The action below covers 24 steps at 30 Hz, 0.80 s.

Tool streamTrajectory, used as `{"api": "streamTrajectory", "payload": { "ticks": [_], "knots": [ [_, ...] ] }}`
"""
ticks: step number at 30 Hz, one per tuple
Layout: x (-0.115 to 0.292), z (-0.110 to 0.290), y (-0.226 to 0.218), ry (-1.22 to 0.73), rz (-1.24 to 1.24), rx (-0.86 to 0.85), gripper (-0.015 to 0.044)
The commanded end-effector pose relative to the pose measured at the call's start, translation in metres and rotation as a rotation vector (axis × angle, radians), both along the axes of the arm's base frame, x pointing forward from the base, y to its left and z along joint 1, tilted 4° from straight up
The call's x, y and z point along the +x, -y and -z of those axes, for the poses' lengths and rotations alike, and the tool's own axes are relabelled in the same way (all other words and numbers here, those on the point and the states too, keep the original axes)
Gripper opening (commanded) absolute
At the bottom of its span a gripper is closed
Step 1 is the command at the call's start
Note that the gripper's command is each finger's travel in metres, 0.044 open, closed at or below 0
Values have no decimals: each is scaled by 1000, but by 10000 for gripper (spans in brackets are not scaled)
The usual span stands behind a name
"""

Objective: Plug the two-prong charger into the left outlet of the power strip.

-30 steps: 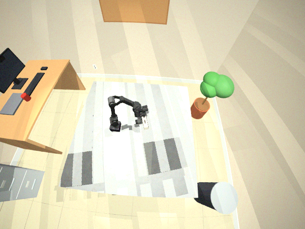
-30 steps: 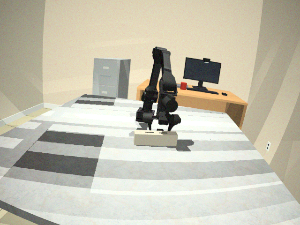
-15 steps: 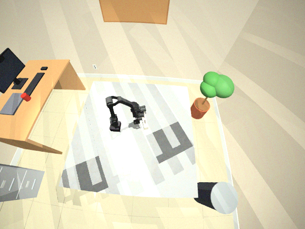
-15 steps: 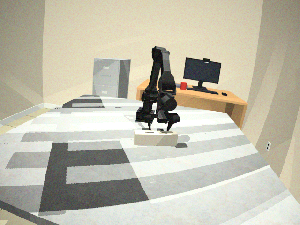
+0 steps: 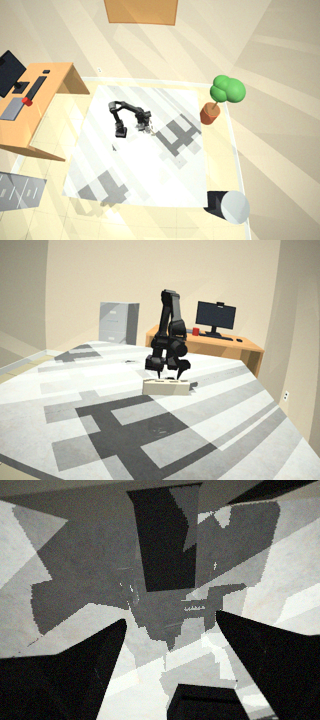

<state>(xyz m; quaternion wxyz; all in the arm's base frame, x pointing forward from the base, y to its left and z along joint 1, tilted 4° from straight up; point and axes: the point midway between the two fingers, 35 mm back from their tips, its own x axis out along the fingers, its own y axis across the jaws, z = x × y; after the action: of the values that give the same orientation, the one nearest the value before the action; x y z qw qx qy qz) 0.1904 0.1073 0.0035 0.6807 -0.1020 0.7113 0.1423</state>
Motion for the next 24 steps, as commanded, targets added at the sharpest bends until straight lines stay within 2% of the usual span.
{"api": "streamTrajectory", "payload": {
  "ticks": [1,4,14,24],
  "knots": [
    [-5,1,2,-5,5,1,440],
    [2,-9,0,72,16,11,440],
    [16,-73,0,534,160,159,440],
    [16,-77,0,563,172,174,440]
  ]
}}
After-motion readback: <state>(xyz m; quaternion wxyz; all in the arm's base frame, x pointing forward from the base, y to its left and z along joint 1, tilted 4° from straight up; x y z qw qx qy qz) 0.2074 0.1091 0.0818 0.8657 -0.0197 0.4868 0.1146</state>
